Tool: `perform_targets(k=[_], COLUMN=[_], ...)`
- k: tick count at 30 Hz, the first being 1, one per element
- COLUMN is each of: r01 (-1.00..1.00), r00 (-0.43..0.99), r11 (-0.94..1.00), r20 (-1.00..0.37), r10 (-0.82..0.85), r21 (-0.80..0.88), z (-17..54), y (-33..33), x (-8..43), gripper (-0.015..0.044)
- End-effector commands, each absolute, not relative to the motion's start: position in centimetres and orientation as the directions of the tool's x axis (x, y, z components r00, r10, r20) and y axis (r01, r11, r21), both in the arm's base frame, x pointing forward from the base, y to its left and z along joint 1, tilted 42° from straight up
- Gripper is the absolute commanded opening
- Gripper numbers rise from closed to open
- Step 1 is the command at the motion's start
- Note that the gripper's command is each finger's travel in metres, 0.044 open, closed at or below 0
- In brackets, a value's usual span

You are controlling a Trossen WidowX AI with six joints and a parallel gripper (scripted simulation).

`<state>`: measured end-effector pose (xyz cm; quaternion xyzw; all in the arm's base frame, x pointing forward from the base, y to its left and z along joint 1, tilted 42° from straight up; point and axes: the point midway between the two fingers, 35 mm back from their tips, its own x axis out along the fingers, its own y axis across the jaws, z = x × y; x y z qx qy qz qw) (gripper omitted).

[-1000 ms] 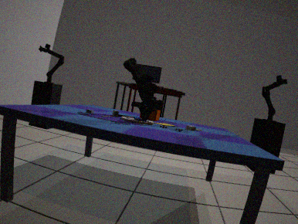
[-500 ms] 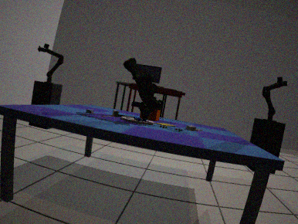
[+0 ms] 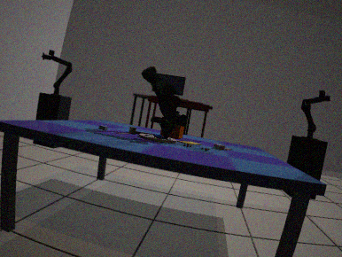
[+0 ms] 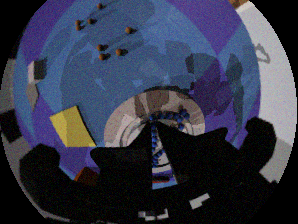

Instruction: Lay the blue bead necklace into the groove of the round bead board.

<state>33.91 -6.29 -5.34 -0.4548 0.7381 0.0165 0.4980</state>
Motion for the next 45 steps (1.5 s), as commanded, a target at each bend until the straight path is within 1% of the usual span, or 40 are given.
perform_targets(k=[1, 14, 26, 42, 43, 45], r01=[-0.689, -0.693, -0.693, -0.692, -0.693, -0.693], r00=[-0.09, -0.092, -0.092, -0.091, -0.091, -0.092], r11=[0.584, 0.582, 0.582, 0.582, 0.581, 0.582], r20=[-0.749, -0.748, -0.748, -0.748, -0.747, -0.748], r10=[-0.656, -0.657, -0.658, -0.657, -0.659, -0.658], r21=[-0.428, -0.426, -0.426, -0.427, -0.428, -0.426], z=[-5.2, -5.8, -6.5, -5.9, -6.0, -5.8], y=[-6.2, -4.8, -5.3, -4.8, -5.1, -4.9], x=[33.9, 33.8, 33.7, 33.8, 33.8, 33.8], gripper=[0.0, 0.0, 0.0, 0.042, 0.044, 0.044])
